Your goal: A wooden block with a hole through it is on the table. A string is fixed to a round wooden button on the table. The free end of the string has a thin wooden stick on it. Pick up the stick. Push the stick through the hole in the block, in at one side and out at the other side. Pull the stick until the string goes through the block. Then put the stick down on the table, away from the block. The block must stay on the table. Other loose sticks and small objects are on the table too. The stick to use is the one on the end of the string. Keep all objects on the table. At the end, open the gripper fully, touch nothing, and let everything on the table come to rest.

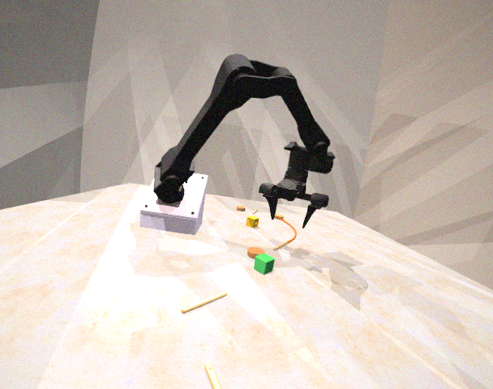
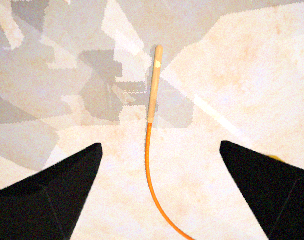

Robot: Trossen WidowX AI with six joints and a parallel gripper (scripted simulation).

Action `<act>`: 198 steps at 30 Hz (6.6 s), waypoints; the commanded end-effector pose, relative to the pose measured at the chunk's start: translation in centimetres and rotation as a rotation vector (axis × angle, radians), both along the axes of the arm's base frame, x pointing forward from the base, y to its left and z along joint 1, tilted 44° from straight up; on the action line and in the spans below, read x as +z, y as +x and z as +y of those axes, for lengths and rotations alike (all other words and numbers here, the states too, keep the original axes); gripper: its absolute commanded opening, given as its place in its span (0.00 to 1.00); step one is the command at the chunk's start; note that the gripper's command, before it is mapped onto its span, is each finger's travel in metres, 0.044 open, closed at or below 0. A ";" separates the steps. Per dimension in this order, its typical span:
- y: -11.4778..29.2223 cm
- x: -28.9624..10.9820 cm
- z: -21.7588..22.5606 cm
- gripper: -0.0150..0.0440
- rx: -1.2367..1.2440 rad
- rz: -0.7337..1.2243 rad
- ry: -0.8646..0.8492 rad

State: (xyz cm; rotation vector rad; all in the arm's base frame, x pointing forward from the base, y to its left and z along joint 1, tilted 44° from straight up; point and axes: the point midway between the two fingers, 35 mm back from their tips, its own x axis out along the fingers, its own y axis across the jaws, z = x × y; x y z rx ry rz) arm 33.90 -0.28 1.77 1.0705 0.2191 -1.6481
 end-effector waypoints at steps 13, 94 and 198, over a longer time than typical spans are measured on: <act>0.3 0.7 -0.5 0.73 -0.091 -0.094 -0.006; 0.4 -3.3 -4.2 0.25 -0.096 -0.098 -0.002; 2.6 -1.7 2.1 0.25 1.271 1.182 -0.037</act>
